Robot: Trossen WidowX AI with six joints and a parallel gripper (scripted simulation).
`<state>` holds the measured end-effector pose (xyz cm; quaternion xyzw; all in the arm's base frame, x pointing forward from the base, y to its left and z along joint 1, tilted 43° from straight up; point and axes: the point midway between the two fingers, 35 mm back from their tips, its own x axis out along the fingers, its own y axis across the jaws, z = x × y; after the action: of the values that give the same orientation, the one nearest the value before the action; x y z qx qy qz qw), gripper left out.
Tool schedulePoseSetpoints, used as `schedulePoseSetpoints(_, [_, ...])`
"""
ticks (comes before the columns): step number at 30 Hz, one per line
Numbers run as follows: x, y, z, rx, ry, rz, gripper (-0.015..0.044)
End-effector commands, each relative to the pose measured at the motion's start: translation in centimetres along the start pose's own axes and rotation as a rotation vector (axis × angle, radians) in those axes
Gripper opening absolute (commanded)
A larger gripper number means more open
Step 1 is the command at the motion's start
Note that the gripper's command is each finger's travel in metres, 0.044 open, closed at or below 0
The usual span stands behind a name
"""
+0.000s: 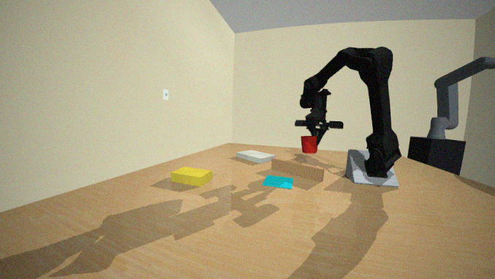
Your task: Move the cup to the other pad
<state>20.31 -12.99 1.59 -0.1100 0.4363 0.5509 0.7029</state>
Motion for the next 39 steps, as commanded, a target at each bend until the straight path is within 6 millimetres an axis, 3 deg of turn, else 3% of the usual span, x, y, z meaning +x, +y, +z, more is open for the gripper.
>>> schedulePoseSetpoints(1, [0.0,0.0,0.0,0.000,0.000,0.000,0.0000])
schedulePoseSetpoints(18, [0.0,0.0,0.3,0.000,0.001,0.000,0.0000])
schedulePoseSetpoints(39, [0.0,0.1,5.7,-0.006,0.004,-0.002,0.0000])
